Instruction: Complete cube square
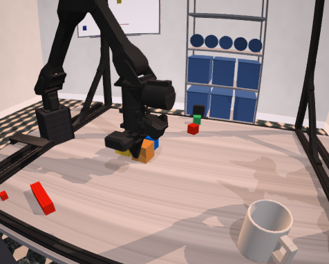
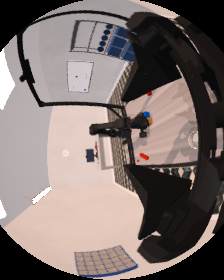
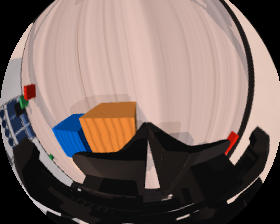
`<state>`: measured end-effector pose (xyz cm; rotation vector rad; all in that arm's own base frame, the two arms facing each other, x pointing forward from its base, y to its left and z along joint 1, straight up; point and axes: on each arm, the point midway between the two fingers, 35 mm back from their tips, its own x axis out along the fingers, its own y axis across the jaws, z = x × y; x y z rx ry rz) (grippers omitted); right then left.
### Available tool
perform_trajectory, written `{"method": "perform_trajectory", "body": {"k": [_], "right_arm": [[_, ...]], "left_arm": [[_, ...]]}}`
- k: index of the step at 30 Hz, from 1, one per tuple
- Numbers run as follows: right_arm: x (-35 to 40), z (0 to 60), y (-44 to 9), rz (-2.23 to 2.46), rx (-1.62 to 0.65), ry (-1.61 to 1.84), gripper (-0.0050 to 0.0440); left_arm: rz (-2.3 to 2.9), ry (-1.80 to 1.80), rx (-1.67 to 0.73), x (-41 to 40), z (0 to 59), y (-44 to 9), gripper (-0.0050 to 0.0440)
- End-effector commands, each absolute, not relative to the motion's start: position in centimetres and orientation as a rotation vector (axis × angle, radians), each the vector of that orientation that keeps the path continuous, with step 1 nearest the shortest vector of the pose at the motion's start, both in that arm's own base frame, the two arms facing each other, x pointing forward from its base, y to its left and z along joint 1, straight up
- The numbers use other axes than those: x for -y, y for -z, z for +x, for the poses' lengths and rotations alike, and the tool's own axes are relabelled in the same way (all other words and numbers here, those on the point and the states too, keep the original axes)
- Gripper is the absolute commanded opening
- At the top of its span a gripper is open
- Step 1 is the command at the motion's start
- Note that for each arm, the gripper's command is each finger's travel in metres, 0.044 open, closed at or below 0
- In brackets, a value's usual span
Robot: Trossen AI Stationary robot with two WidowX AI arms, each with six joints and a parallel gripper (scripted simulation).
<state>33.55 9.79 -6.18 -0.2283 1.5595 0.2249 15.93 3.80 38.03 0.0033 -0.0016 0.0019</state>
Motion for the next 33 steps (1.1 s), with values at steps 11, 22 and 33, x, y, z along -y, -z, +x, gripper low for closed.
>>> {"method": "perform_trajectory", "body": {"k": [11, 22, 33], "right_arm": [[-5.1, 34.9, 6.2, -0.227, -1.560, -0.224, 0.0000], [-5.3, 34.8, 1.5, -0.221, -1.561, -0.218, 0.0000], [-5.7, 35.0, 1.5, -0.177, -1.566, -0.175, 0.0000]], "left_arm": [[-0.001, 0.000, 0.001, -3.8, 15.9, -38.0, 0.0400], [-0.001, 0.000, 0.001, -3.8, 15.9, -38.0, 0.0400], [-0.001, 0.000, 0.001, -3.8, 15.9, -38.0, 0.0400]]}}
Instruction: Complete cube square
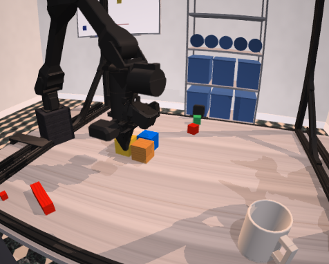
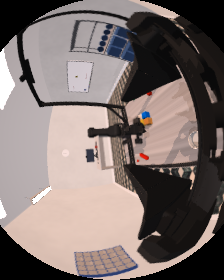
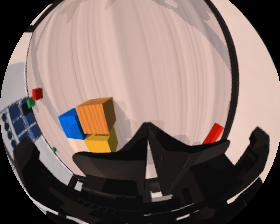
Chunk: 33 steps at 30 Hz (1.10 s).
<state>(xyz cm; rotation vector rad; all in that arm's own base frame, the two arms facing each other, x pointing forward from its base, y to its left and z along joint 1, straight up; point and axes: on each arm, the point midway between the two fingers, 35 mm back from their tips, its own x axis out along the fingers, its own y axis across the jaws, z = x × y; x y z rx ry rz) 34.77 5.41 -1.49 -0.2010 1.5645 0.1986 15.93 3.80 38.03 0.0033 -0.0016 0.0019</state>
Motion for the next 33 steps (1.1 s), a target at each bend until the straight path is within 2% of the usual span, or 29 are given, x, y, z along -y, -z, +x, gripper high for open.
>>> {"method": "perform_trajectory", "body": {"k": [1, 16, 18, 30, 33], "right_arm": [[-5.7, 35.0, 1.5, -0.177, -1.566, -0.175, 0.0000], [-11.2, 38.8, 1.2, 0.463, -1.521, 0.465, 0.0000], [-11.2, 38.8, 1.2, 0.463, -1.521, 0.465, 0.0000], [-15.5, 40.6, 1.2, 0.965, -1.346, 0.965, 0.0000], [-15.8, 40.7, 1.2, 0.993, -1.332, 0.993, 0.0000]], "left_arm": [[-0.001, 0.000, 0.001, -3.8, 15.9, -38.0, 0.0400], [-0.001, 0.000, 0.001, -3.8, 15.9, -38.0, 0.0400], [-0.001, 0.000, 0.001, -3.8, 15.9, -38.0, 0.0400], [-0.001, 0.000, 0.001, -3.8, 15.9, -38.0, 0.0400], [-0.001, 0.000, 0.001, -3.8, 15.9, -38.0, 0.0400]]}}
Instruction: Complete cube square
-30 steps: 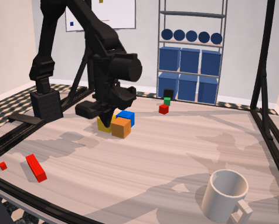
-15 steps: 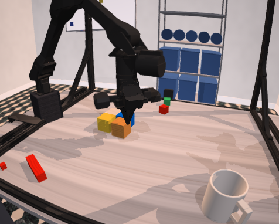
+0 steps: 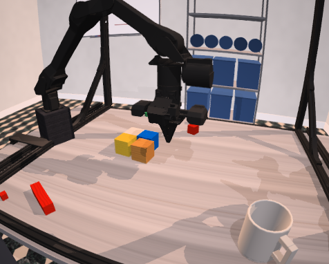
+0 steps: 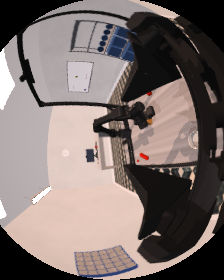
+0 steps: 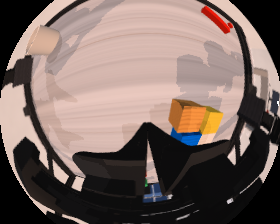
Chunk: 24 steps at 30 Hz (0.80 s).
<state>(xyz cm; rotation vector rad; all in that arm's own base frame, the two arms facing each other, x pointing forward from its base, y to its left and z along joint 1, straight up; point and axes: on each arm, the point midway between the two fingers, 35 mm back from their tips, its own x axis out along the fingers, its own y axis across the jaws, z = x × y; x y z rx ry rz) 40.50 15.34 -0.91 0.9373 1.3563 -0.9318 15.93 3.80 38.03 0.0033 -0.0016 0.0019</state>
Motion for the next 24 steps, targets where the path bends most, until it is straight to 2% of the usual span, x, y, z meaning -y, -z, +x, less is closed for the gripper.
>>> {"method": "perform_trajectory", "body": {"k": [1, 6, 11, 24], "right_arm": [[-15.8, 40.7, 1.2, 0.993, -1.332, 0.993, 0.0000], [-15.8, 40.7, 1.8, 0.993, -1.332, 0.993, 0.0000], [-15.8, 40.7, 6.0, 0.993, -1.332, 0.993, 0.0000], [-15.8, 40.6, 6.2, 0.993, -1.332, 0.993, 0.0000]], "left_arm": [[-0.001, 0.000, 0.001, -3.8, 15.9, -38.0, 0.0400], [-0.001, 0.000, 0.001, -3.8, 15.9, -38.0, 0.0400], [-0.001, 0.000, 0.001, -3.8, 15.9, -38.0, 0.0400], [-0.001, 0.000, 0.001, -3.8, 15.9, -38.0, 0.0400]]}}
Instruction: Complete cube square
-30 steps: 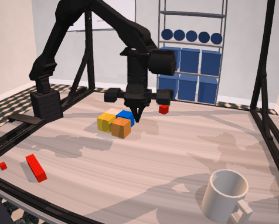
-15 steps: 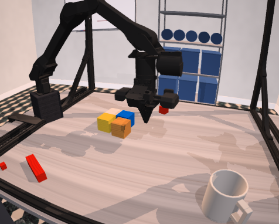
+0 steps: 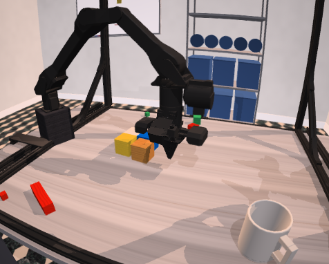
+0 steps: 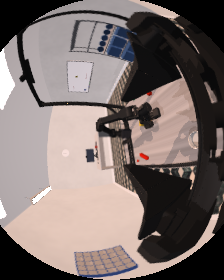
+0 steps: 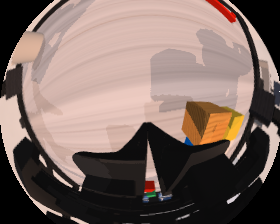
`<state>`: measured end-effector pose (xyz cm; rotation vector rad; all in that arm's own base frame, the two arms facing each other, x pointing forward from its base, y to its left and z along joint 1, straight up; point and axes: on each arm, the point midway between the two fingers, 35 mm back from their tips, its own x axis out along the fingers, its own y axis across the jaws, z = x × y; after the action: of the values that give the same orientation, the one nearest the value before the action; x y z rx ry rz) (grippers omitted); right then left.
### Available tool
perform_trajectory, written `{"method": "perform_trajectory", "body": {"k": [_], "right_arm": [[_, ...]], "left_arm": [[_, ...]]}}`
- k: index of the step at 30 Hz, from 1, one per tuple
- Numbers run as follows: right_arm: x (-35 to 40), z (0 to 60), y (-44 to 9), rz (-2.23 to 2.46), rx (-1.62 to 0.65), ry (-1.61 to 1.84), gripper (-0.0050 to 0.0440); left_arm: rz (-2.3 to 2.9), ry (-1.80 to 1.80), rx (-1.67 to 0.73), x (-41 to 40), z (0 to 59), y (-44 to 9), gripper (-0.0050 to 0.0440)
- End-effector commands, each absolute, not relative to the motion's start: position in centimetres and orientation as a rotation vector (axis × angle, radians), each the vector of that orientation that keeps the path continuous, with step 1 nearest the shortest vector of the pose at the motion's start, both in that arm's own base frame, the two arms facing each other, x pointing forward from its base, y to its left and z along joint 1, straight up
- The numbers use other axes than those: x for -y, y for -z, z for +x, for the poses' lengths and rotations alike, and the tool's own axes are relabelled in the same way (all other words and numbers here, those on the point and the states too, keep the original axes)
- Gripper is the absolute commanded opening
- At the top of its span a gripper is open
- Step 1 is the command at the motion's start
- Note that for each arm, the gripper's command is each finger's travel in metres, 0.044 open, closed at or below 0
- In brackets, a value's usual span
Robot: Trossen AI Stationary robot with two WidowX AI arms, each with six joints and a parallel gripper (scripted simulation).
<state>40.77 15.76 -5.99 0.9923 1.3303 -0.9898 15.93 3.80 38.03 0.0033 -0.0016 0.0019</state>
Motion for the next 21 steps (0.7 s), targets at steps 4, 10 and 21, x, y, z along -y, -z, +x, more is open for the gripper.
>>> {"method": "perform_trajectory", "body": {"k": [4, 10, 21], "right_arm": [[-15.7, 40.5, 6.2, 0.993, -1.332, 0.993, 0.0000], [-15.6, 40.1, 6.2, 0.993, -1.332, 0.993, 0.0000], [-15.4, 39.6, 6.2, 0.993, -1.332, 0.993, 0.0000]], "left_arm": [[-0.001, 0.000, 0.001, -3.8, 15.9, -38.0, 0.0400], [-0.001, 0.000, 0.001, -3.8, 15.9, -38.0, 0.0400], [-0.001, 0.000, 0.001, -3.8, 15.9, -38.0, 0.0400]]}}
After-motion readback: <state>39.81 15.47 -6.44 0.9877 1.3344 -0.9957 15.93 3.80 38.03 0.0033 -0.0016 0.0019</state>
